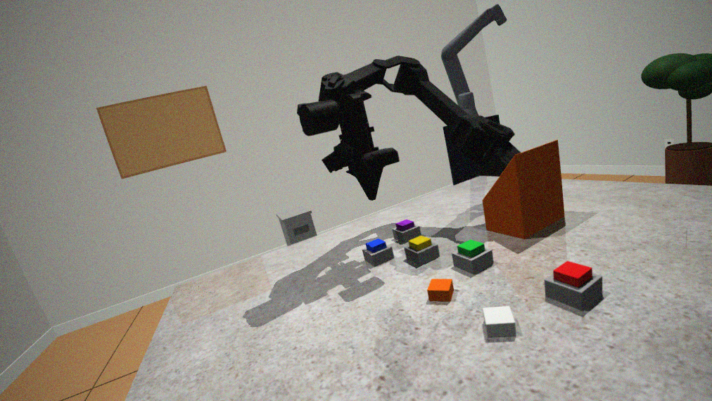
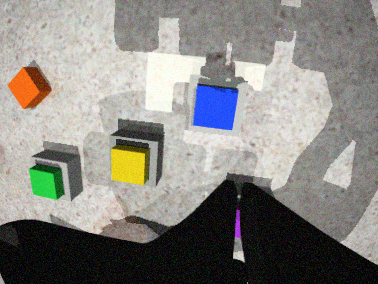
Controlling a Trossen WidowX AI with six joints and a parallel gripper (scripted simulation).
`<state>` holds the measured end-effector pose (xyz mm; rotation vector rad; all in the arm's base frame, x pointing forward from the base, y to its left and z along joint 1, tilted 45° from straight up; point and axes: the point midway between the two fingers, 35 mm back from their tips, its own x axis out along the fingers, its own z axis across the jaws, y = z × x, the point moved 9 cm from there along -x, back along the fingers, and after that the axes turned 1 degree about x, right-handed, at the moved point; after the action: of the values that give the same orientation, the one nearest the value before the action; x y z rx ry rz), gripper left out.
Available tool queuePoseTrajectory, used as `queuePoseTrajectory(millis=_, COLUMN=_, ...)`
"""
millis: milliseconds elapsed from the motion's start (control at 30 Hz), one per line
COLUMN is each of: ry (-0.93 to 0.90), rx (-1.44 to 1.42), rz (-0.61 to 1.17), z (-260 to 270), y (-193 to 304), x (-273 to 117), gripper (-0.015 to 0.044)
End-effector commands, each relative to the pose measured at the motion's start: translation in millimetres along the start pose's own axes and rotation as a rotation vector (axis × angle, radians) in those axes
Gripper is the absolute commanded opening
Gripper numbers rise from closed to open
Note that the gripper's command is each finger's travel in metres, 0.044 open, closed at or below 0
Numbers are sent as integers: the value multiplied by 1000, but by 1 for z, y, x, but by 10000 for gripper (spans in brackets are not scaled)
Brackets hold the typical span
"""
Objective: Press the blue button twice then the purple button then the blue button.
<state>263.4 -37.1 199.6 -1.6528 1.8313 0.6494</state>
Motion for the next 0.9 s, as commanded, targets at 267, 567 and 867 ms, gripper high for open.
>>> queuePoseTrajectory(millis=267, ry=-1, rx=3, rz=1, z=-35, y=83, x=0, gripper=20)
queuePoseTrajectory(millis=567, ry=2, rx=4, rz=0, z=-35, y=83, x=62, gripper=20)
queuePoseTrajectory(millis=867, ry=1, rx=4, rz=0, z=-35, y=82, x=69, gripper=20)
